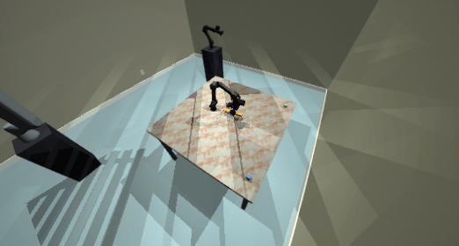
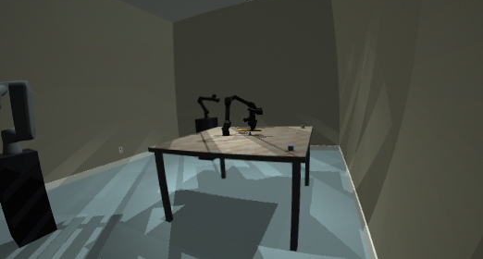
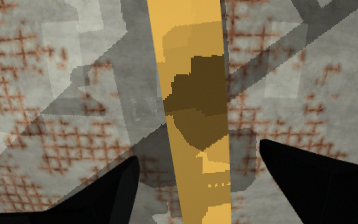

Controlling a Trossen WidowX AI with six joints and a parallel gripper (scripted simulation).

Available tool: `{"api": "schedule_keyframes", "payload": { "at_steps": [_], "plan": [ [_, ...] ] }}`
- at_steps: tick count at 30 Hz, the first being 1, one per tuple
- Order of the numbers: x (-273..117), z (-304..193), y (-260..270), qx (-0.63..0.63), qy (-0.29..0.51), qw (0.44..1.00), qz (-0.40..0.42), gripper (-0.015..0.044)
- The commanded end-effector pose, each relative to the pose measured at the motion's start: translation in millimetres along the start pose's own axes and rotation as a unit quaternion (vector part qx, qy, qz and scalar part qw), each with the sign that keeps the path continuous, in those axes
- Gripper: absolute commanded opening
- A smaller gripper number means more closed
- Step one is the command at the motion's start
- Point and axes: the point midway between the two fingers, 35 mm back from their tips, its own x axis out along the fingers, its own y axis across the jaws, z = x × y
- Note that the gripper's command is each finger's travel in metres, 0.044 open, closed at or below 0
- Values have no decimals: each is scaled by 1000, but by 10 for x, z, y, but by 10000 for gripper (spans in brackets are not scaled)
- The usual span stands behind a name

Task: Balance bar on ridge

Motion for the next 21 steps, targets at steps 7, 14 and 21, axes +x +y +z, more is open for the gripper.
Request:
{"api": "schedule_keyframes", "payload": {
  "at_steps": [7,14,21],
  "plan": [
    [-563,-46,0,0,0,1000,0,440],
    [-1000,6,2,0,0,1000,0,440],
    [-1000,6,2,0,0,1000,0,440]
  ]
}}
